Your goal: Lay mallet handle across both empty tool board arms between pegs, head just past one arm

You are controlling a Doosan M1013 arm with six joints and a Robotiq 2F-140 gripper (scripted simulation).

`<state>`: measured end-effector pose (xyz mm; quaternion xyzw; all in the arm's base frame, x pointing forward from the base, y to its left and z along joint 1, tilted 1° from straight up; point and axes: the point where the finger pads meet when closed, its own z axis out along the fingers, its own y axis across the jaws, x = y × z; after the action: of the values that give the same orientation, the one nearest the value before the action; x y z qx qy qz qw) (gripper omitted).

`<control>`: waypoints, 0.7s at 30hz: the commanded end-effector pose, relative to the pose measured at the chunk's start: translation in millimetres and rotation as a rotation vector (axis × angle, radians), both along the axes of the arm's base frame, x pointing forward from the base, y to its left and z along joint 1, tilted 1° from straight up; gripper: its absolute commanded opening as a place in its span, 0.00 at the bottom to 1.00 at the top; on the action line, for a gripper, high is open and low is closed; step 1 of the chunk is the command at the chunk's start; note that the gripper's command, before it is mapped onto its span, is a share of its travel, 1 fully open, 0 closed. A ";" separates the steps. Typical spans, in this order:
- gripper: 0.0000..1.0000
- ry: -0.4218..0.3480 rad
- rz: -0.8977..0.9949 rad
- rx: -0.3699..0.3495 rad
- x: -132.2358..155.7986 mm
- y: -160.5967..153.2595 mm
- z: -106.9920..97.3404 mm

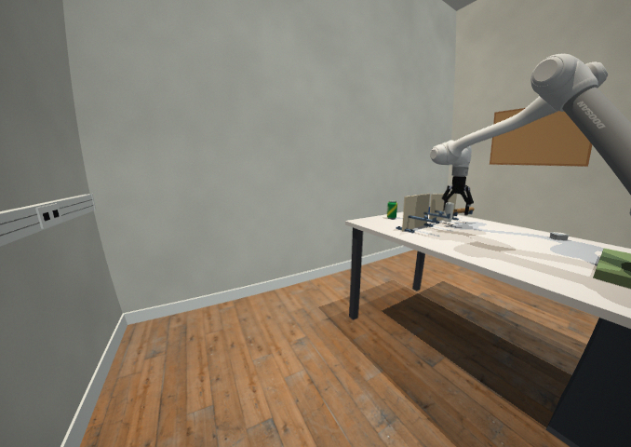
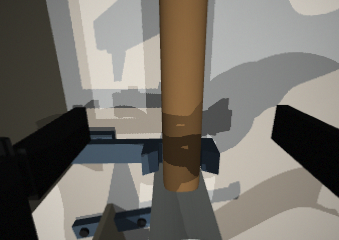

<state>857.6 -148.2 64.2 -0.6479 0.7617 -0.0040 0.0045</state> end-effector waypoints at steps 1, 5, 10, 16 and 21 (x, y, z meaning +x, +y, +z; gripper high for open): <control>1.00 -0.002 0.000 0.000 0.5 0.0 1.3; 1.00 -0.002 0.000 0.000 0.5 0.0 1.3; 1.00 -0.002 0.000 0.000 0.5 0.0 1.3; 1.00 -0.002 0.000 0.000 0.3 0.0 9.1; 1.00 -0.002 0.000 0.000 -1.9 0.3 72.1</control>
<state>856.5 -147.9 103.5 -0.6479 0.7617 -0.0045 0.0050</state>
